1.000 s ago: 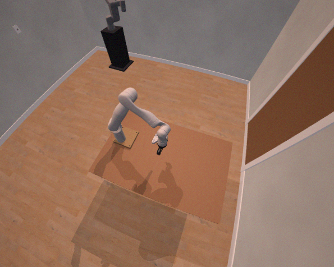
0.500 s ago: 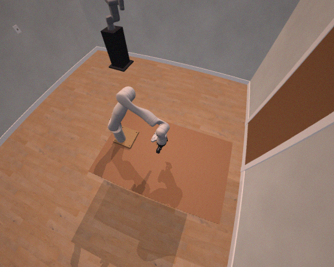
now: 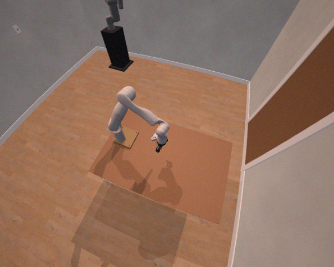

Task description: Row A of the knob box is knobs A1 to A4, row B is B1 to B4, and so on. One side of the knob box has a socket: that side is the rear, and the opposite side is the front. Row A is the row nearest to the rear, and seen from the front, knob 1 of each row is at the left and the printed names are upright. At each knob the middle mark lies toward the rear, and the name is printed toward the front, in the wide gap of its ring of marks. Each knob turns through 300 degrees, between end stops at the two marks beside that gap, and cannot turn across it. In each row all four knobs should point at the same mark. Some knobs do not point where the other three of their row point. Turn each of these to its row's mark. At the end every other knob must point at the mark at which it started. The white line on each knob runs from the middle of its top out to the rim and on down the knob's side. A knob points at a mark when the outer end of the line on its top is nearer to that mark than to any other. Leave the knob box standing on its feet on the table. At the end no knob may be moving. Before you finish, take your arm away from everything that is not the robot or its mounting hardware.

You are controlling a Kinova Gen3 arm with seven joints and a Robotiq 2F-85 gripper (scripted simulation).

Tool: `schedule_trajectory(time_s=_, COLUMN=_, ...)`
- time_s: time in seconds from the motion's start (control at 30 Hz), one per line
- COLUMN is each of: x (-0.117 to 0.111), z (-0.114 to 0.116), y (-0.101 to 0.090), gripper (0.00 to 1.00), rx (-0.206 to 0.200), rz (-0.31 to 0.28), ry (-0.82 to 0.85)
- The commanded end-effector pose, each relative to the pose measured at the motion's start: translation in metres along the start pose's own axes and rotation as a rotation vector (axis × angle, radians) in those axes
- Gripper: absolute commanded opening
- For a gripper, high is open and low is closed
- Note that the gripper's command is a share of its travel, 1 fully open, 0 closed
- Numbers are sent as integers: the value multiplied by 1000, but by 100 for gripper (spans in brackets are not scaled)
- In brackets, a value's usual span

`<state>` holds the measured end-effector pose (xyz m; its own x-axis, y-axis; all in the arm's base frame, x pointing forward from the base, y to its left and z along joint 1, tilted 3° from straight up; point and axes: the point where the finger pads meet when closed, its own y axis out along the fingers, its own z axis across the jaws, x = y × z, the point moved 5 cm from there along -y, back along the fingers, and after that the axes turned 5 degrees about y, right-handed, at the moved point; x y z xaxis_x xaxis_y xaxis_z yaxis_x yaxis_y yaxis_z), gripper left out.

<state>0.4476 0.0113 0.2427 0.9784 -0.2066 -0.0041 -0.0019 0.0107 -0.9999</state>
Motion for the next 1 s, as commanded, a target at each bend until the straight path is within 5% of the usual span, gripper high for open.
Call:
schedule_trajectory(time_s=0.0, x=-1, z=2, y=1, gripper=100, rx=0, rz=1, ry=0)
schedule_trajectory(time_s=0.97, x=-10, z=19, y=12, gripper=100, rx=11, rz=10, ry=175)
